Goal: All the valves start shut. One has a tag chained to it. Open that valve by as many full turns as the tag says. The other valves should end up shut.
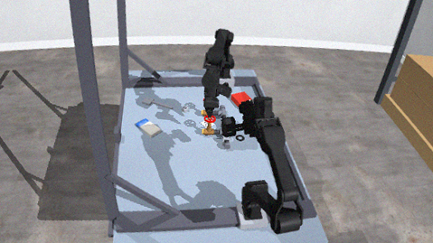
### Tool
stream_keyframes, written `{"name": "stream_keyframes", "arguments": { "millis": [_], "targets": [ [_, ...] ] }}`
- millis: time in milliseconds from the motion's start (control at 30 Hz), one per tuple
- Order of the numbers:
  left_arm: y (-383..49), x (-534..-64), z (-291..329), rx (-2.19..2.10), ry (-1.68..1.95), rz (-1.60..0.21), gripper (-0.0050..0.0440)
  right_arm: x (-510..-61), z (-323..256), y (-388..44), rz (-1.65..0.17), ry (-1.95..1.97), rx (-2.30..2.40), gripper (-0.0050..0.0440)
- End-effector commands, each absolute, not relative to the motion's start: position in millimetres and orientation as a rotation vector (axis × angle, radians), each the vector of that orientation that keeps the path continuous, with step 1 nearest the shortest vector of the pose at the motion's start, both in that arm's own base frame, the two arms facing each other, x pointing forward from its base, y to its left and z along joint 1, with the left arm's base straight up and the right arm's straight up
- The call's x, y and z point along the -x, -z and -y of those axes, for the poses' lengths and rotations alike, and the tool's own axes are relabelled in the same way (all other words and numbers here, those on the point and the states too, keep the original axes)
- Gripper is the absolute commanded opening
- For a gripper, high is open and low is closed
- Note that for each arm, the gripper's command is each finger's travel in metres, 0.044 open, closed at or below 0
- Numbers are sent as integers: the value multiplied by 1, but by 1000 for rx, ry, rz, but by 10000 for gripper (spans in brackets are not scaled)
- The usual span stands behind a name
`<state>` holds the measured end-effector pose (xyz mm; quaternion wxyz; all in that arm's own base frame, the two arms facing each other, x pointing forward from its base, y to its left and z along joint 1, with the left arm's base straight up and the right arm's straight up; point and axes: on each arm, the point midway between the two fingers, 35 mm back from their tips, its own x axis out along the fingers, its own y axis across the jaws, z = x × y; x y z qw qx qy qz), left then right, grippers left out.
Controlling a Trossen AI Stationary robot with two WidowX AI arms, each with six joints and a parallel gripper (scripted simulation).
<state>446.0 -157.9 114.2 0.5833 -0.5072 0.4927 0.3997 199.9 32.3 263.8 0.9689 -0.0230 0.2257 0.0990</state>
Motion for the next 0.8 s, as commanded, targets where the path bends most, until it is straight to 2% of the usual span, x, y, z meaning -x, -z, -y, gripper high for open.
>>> {"name": "stream_keyframes", "arguments": {
  "millis": [0, 767],
  "targets": [
    [-124, -450, 157, 1036, -777, -1203, 354, -200, -33, -270, -440, -202, 47, 400],
    [-124, -449, 158, 245, -130, -1368, 354, -200, -33, -270, -440, -202, 47, 400]
  ]
}}
